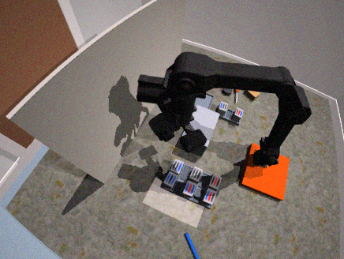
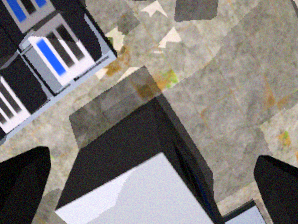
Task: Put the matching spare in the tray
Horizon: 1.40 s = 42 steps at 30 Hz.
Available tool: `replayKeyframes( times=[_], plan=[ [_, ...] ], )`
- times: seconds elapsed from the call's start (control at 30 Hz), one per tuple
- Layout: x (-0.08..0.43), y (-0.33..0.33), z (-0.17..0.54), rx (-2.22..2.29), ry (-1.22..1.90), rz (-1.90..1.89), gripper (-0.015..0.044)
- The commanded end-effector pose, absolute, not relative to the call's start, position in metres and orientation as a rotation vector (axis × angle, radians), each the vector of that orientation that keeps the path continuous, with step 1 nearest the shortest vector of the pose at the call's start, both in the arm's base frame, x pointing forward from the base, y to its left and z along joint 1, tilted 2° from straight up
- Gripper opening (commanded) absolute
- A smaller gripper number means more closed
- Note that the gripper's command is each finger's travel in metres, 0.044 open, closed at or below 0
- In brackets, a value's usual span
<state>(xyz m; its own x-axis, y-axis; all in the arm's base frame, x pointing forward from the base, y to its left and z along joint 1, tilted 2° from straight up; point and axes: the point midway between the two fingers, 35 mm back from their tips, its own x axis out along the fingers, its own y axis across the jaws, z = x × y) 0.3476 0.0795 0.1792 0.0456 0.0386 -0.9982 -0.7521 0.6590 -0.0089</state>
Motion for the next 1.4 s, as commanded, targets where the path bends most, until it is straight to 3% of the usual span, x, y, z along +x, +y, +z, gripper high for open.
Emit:
replayKeyframes(
  times=[0.0, 0.37, 0.57, 1.37],
  plan=[
    [0.315, 0.140, 0.164, -1.080, 1.210, 1.098, 0.0440],
    [0.310, 0.147, 0.161, -1.138, 1.177, 1.156, 0.0440],
    [0.316, 0.151, 0.124, -1.138, 1.177, 1.156, 0.0300],
    [0.320, 0.153, 0.098, -1.138, 1.176, 1.155, 0.0300]
  ],
)
